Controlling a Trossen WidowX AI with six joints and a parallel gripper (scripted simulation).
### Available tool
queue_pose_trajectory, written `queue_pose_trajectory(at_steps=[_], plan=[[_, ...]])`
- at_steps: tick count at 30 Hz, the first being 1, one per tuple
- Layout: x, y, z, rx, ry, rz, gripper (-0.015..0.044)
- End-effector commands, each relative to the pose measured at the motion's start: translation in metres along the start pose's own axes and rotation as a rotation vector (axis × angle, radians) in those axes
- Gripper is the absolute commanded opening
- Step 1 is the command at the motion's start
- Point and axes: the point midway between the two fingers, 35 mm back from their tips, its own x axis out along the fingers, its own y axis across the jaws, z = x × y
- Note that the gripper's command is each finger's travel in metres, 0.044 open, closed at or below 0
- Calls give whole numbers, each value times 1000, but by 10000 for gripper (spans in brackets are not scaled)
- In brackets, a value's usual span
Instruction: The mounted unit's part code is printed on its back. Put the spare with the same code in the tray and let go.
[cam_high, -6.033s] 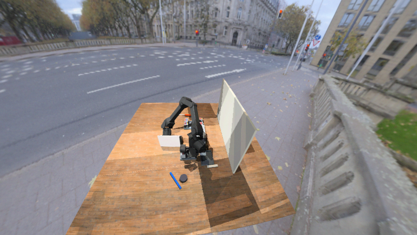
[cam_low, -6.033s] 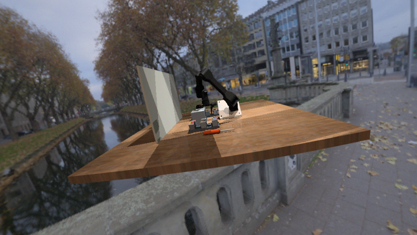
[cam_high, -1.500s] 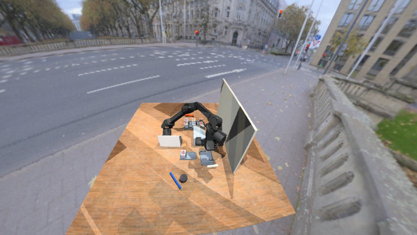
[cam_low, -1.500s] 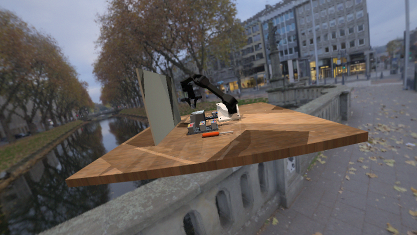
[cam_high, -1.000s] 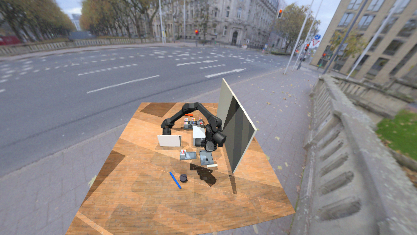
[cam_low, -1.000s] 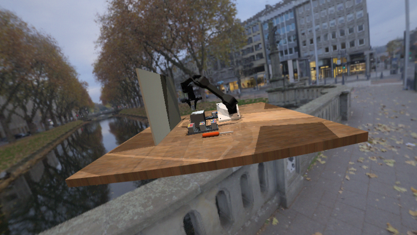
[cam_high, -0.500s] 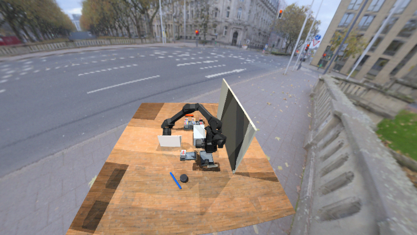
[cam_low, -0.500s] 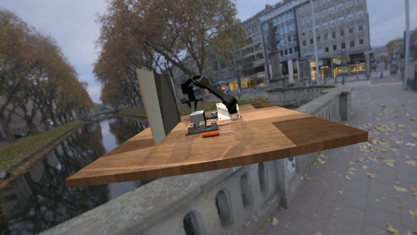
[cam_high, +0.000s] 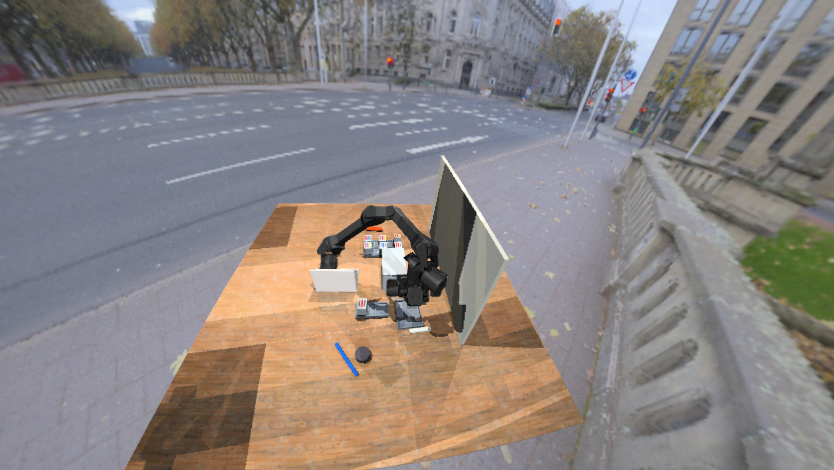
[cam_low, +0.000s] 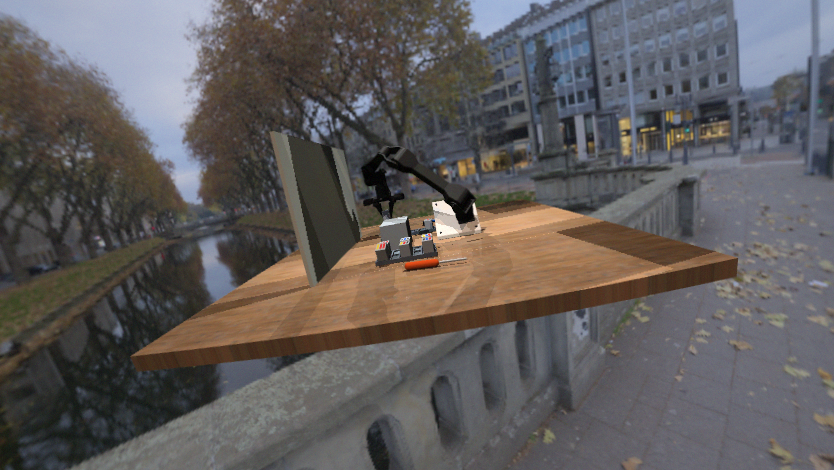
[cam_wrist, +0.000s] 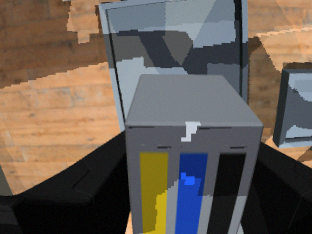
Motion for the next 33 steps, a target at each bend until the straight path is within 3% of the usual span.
queue_pose_trajectory(at_steps=[1, 33], plan=[[2, 1, -1, 1, 1, 5, 0], [26, 1, -1, -5, 2, 4, 0]])
